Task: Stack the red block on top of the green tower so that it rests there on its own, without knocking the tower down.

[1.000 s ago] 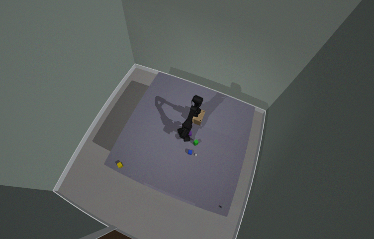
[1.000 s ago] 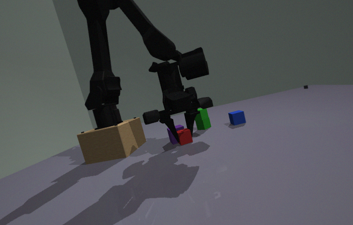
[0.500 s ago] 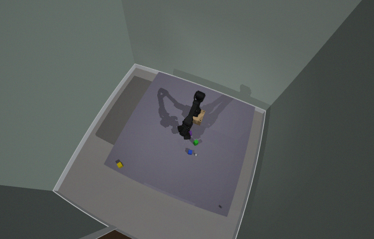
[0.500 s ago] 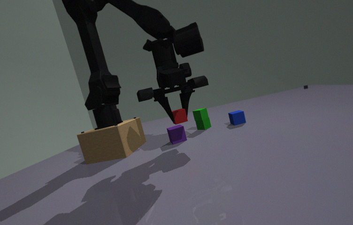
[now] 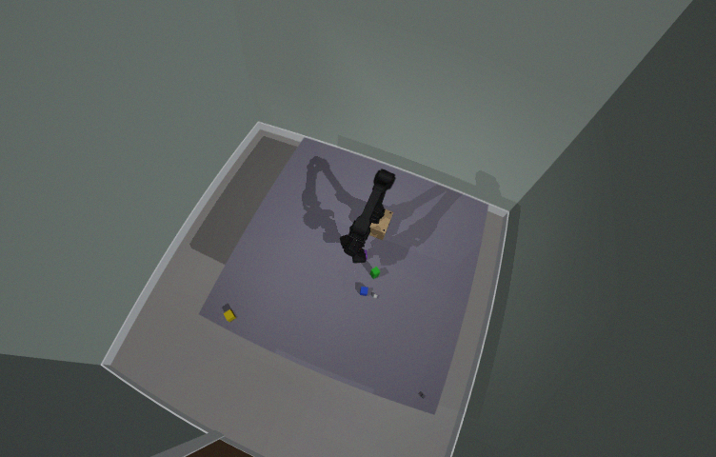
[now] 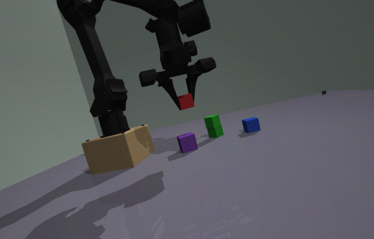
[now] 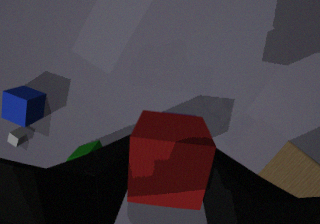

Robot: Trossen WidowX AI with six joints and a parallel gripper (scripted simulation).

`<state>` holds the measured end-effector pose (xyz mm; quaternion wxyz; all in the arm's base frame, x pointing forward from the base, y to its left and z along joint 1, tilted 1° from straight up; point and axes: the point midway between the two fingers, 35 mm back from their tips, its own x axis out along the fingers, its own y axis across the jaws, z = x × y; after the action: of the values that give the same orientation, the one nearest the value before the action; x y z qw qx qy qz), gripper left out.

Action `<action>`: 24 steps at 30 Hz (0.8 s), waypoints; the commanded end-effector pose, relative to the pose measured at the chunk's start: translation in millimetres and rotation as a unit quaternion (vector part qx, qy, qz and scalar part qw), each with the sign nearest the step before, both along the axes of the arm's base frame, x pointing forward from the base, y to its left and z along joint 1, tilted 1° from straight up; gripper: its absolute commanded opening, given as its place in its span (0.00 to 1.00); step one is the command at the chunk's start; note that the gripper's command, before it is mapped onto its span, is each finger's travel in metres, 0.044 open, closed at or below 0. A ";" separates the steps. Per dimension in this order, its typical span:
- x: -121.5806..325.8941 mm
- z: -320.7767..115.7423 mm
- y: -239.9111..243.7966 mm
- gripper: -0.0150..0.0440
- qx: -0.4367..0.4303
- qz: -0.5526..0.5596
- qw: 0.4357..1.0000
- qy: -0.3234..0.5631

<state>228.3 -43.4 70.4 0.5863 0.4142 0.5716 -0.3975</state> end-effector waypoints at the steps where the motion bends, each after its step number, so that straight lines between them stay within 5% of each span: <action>1: -0.5 3.2 0.1 0.25 0.002 0.002 1.000 0.000; 24: 47.9 7.8 92.2 0.25 0.008 0.003 1.000 -0.003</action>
<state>271.4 36.4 78.2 0.5859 0.4172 0.5743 -0.3910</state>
